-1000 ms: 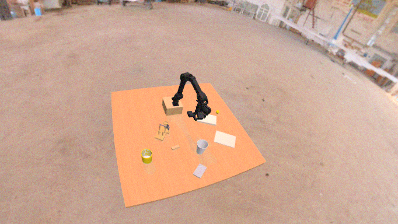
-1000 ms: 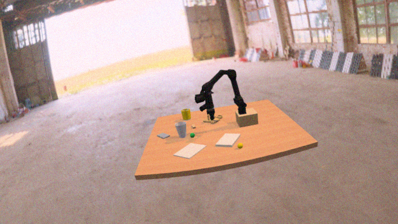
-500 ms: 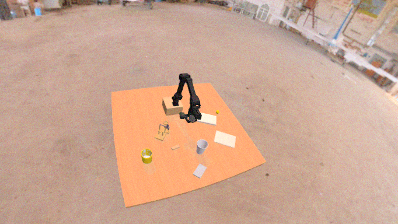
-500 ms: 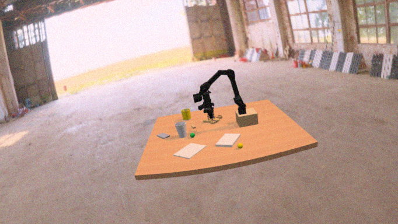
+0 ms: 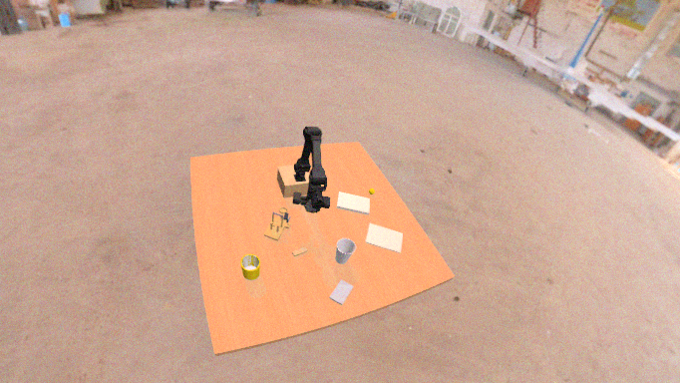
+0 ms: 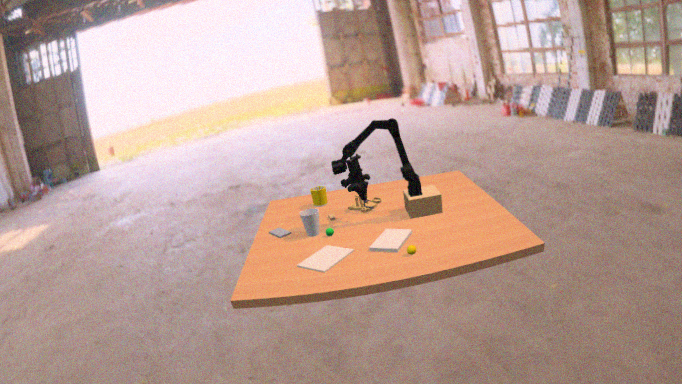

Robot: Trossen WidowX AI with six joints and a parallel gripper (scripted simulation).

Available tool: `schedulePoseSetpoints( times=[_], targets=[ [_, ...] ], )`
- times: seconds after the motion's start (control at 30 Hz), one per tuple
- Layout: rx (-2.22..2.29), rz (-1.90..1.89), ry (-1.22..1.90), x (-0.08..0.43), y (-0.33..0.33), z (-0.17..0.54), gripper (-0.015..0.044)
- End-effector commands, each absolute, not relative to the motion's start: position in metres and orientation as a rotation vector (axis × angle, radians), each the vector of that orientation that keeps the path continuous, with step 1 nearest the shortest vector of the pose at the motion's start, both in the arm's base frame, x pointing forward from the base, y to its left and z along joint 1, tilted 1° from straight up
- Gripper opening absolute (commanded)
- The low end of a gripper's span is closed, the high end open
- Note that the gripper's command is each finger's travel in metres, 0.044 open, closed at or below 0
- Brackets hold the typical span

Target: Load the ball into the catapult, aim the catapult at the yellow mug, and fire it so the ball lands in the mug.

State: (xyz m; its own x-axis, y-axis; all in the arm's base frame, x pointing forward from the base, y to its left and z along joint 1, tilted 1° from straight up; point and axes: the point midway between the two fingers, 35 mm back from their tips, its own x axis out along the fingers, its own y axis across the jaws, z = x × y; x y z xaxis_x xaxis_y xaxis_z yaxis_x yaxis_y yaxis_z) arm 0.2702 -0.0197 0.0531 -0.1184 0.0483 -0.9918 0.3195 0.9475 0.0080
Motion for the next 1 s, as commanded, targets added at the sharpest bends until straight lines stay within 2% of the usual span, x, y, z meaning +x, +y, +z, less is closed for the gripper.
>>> schedulePoseSetpoints(
  times=[0.0, 0.97],
  targets=[
    [0.302, -0.259, 1.704, 0.266, -0.036, 0.050, 0.0000],
    [0.579, -0.407, 1.818, 0.205, -0.144, 0.036, 0.0000]
  ],
)
